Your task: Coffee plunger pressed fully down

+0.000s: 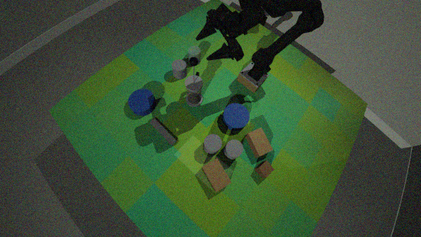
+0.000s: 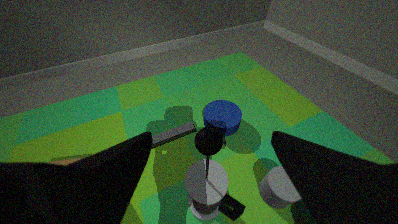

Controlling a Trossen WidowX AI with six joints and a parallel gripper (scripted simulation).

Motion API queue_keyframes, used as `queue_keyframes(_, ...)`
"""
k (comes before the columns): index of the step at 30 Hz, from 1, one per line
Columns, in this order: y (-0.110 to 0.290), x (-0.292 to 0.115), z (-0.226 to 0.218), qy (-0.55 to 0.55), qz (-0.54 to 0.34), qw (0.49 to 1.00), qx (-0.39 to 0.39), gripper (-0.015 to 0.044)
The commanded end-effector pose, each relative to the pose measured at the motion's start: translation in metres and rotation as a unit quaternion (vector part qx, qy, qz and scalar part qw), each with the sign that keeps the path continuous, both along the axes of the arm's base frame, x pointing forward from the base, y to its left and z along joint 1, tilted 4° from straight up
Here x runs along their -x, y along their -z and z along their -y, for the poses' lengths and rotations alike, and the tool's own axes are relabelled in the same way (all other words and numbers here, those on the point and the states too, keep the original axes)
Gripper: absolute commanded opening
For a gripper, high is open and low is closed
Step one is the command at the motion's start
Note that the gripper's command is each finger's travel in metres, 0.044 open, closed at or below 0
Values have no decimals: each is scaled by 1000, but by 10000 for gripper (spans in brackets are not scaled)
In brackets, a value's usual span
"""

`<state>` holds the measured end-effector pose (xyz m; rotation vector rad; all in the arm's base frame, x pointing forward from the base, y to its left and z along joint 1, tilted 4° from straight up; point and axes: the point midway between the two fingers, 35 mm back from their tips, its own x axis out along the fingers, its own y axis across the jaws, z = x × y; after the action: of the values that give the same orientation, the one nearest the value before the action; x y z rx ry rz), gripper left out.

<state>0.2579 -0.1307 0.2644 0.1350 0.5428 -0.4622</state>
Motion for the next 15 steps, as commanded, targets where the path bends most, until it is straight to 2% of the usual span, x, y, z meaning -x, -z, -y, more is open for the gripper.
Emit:
queue_keyframes(1, 28, 2, -2, -2, -9, 1000, 1, 440)
queue_keyframes(15, 34, -9, 5, -1, -8, 1000, 1, 440)
